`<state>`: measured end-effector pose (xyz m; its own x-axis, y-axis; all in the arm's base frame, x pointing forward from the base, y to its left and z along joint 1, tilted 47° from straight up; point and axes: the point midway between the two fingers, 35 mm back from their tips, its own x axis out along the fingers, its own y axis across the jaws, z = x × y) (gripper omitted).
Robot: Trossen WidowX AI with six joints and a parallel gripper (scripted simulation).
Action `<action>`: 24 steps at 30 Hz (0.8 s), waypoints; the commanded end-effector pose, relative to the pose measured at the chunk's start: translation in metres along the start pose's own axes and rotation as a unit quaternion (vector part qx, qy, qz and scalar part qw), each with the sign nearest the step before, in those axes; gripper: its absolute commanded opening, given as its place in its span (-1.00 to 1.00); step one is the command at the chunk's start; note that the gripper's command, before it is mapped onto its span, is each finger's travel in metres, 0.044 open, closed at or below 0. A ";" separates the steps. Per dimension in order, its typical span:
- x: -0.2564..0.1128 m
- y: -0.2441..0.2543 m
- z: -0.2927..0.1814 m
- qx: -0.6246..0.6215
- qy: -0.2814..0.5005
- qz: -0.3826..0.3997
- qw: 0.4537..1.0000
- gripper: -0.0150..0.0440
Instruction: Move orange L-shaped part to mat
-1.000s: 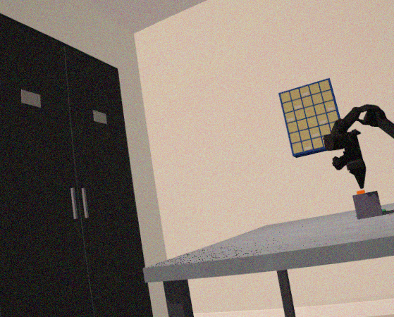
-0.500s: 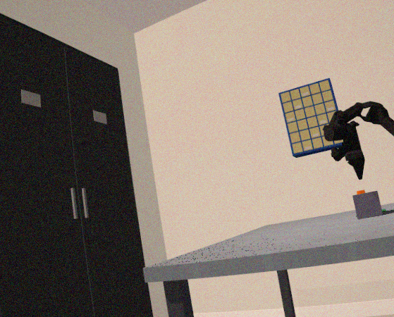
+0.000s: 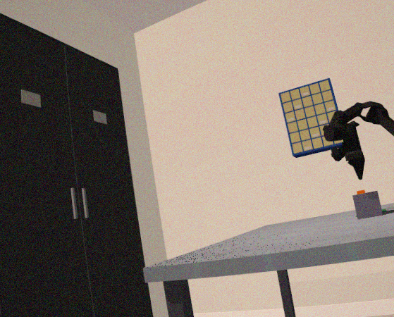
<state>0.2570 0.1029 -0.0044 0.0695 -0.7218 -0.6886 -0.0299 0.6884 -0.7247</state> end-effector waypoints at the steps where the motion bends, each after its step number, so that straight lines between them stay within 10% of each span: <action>1: 0.000 0.000 0.000 0.000 0.000 0.000 1.000 0.12; 13: -0.002 -0.021 0.005 -0.228 -0.001 0.001 0.974 0.46; 24: -0.003 -0.068 0.011 -0.653 -0.001 0.000 0.758 0.46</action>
<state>0.2647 0.0829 0.0188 0.0643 -0.7174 -0.6937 -0.6707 0.4836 -0.5623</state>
